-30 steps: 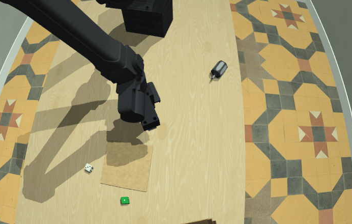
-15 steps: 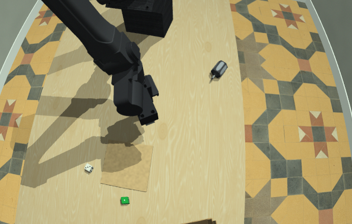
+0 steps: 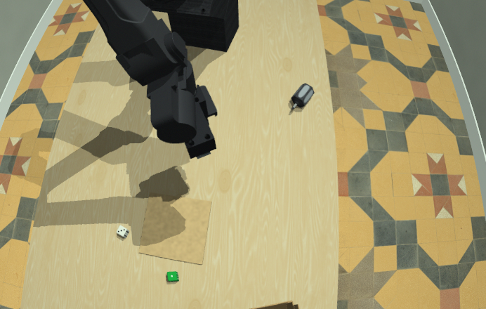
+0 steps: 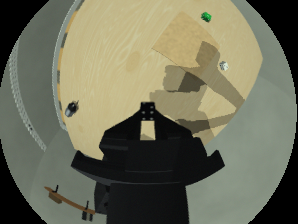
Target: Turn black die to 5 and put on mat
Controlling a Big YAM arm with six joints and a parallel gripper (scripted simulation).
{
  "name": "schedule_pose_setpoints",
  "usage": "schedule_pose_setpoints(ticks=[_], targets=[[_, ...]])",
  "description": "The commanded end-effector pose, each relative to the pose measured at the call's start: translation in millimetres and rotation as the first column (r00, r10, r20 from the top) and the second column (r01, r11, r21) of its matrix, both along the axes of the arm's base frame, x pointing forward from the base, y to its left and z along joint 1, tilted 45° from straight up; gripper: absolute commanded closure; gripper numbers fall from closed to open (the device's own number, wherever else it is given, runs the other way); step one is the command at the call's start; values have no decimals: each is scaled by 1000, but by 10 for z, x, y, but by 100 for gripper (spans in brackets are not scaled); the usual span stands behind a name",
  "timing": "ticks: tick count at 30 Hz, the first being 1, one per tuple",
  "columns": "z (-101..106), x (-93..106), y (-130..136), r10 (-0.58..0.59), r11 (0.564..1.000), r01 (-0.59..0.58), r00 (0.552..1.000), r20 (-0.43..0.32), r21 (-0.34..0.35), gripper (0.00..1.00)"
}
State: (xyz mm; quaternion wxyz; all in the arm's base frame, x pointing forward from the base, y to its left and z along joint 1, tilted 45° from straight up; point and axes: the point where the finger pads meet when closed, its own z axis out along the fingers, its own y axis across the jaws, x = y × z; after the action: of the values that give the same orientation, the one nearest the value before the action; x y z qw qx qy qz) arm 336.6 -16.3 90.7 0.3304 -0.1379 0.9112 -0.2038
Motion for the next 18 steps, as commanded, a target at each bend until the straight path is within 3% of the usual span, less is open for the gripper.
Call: schedule_pose_setpoints(ticks=[1, 5, 12, 18], targets=[[-52, -17, 9, -13, 1000, 13, 1000, -22, 8, 85], [37, 13, 11, -14, 1000, 13, 1000, 13, 14, 85], [49, 71, -37, 8, 1000, -8, 1000, -20, -18, 85], [314, 351, -128, 175, 967, -192, 979, -108, -170, 85]])
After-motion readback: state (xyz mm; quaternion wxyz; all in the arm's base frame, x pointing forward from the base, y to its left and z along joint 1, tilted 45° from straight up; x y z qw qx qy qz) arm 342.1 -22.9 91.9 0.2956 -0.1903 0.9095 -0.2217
